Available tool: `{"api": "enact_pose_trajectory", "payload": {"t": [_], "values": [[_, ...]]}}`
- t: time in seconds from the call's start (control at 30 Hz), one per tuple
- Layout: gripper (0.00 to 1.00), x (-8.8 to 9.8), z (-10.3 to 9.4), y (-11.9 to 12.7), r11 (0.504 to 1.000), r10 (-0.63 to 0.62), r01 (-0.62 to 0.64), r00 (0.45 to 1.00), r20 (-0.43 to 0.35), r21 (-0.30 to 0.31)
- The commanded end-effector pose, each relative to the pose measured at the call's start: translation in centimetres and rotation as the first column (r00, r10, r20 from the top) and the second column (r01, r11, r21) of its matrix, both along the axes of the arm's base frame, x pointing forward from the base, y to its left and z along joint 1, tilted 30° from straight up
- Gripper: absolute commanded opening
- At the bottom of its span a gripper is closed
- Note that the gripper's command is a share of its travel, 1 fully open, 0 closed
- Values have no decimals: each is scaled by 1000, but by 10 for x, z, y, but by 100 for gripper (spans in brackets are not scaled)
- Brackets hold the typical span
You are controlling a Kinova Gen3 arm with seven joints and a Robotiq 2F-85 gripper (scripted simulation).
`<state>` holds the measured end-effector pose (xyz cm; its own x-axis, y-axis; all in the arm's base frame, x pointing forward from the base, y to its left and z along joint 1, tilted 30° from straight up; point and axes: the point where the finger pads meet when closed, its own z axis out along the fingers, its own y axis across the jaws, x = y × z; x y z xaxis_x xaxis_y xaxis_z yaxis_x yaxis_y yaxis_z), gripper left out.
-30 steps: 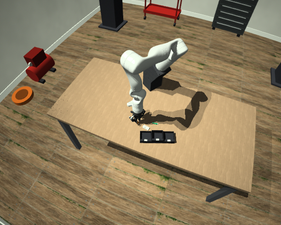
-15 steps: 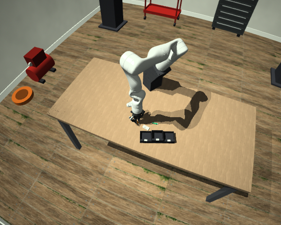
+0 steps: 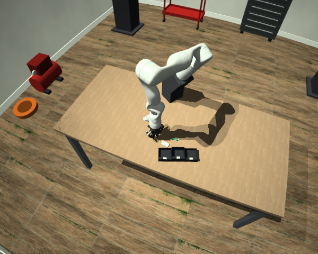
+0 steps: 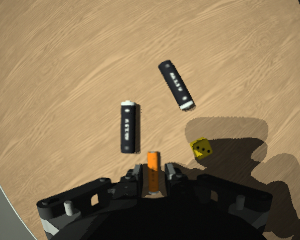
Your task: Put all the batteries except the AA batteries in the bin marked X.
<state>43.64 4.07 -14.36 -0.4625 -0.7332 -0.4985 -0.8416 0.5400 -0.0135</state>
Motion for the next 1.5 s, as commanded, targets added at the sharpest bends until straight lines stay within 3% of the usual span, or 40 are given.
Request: {"api": "enact_pose_trajectory", "payload": {"t": [0.0,1.03,1.47], "values": [[5,1,0,0,1000,0,0,1000,2,-1],[5,1,0,0,1000,0,0,1000,2,-1],[5,-13,39,-16,1000,7,-7,1000,-1,1]]}}
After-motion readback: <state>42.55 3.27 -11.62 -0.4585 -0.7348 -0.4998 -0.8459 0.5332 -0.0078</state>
